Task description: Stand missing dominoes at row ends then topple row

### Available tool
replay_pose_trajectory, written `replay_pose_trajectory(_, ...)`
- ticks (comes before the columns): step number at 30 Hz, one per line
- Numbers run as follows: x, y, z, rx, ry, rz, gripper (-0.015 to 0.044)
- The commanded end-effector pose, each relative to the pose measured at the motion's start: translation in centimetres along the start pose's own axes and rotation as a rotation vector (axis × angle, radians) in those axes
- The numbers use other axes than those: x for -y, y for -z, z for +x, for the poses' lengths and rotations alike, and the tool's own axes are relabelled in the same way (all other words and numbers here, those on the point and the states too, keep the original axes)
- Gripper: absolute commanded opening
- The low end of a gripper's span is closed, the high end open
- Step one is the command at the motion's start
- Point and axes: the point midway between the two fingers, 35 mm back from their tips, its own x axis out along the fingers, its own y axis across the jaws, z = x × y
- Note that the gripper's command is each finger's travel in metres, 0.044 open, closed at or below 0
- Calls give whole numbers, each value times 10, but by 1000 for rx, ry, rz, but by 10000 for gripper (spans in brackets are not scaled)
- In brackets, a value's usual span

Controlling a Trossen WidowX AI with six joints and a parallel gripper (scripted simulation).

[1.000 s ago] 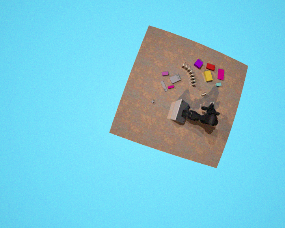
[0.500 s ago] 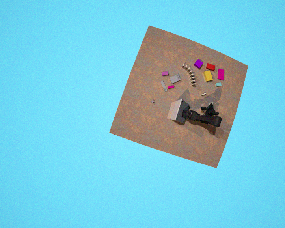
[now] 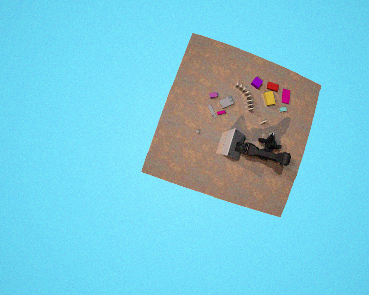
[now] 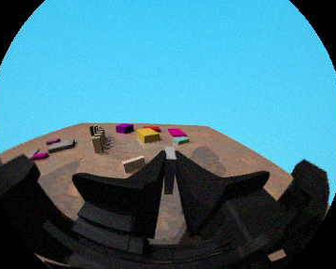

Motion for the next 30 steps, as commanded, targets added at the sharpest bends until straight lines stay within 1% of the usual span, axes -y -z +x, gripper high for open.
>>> replay_pose_trajectory(1, 1, 8, 0, -3, 2, -12, 30)
replay_pose_trajectory(18, -9, 40, 2, -6, -2, -33, 30)
replay_pose_trajectory(30, -9, 42, 2, -6, -3, -34, 30)
